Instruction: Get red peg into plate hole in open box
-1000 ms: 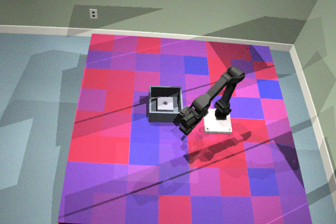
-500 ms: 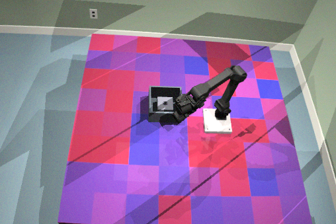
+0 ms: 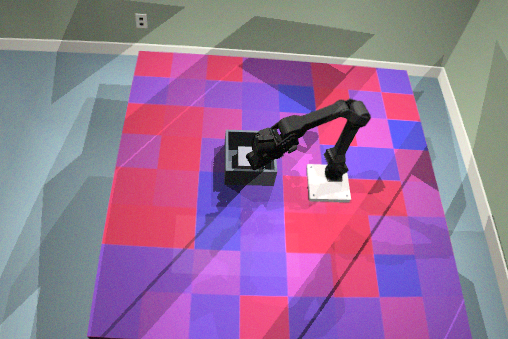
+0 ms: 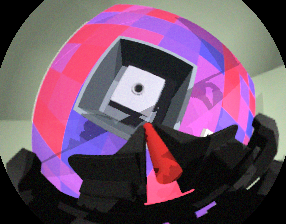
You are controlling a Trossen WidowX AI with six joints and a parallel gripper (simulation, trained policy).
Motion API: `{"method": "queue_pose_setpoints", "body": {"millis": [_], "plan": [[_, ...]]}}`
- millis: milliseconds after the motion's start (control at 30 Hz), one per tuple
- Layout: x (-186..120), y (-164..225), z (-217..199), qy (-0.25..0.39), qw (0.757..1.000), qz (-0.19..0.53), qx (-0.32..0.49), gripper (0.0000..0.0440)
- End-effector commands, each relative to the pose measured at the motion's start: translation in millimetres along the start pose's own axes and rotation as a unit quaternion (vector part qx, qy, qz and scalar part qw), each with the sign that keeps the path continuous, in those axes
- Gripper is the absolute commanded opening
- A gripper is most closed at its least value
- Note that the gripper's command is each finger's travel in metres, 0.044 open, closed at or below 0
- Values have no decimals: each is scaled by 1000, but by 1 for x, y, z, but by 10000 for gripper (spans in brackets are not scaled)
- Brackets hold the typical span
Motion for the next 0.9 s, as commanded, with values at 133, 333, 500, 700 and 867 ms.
{"method": "queue_pose_setpoints", "body": {"millis": [133,333,500,700,867], "plan": [[21,-28,7,4,1000,-9,4,0],[40,-45,9,8,1000,-2,-8,1],[55,-54,9,10,1000,9,-26,0],[72,-58,9,9,998,26,-53,0],[86,-56,6,12,996,47,-77,19]]}}
Point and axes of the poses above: the point midway between the two fingers, 35 mm back from their tips, its own x axis out along the fingers, its own z axis across the jaws, y = z × x, the point moved 3 cm from there along -x, back along the fingers, and after that the axes turned 4 degrees about x, right-handed, at the moved point
